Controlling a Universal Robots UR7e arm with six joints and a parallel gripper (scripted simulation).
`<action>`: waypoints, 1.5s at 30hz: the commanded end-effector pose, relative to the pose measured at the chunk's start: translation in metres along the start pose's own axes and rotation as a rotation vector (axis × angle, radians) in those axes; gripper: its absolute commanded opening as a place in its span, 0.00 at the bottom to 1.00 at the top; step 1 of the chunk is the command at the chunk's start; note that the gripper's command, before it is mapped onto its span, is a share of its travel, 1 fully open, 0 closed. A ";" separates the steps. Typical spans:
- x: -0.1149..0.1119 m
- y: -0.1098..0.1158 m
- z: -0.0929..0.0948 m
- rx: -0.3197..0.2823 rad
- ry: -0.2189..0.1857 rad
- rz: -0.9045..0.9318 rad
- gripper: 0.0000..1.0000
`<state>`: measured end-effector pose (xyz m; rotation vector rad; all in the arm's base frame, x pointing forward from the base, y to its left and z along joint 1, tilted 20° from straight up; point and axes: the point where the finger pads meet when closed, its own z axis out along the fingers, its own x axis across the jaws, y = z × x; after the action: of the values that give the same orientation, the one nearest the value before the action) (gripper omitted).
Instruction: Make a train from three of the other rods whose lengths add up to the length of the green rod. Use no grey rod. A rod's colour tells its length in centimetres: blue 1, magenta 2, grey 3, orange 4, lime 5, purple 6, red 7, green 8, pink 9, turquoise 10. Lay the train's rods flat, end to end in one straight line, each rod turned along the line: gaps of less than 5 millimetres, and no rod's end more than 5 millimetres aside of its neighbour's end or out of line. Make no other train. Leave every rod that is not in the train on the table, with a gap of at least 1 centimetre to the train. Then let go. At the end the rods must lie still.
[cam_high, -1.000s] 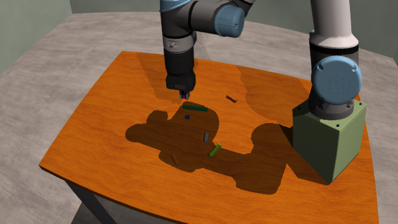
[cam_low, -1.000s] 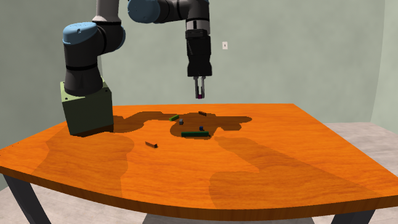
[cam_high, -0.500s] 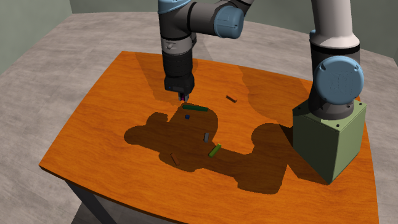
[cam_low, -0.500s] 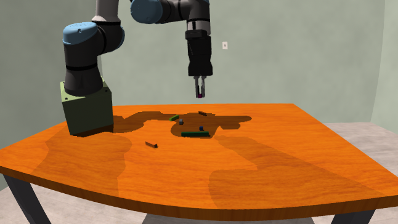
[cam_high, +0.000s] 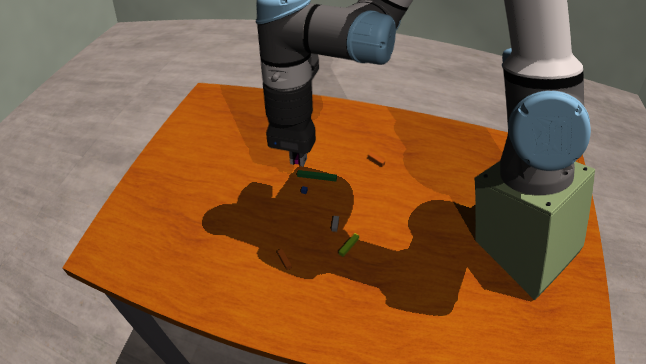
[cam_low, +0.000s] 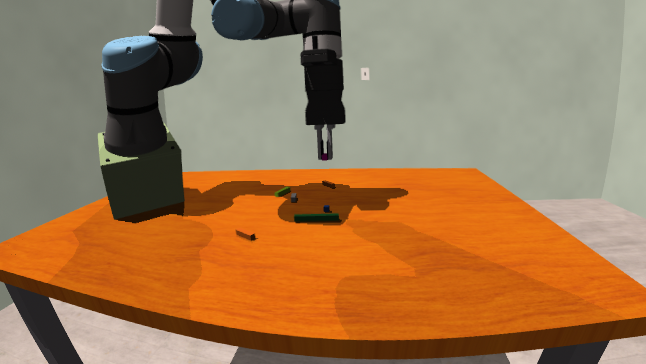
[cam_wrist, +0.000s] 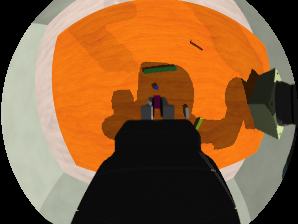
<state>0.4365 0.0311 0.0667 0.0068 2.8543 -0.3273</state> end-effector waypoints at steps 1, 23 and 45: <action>0.000 0.000 0.004 0.000 -0.001 0.000 0.24; -0.001 0.000 0.077 0.000 -0.001 0.000 0.24; -0.001 0.000 0.086 0.000 -0.001 0.000 0.24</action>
<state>0.4593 0.0122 -0.0139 0.0070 2.8546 -0.3273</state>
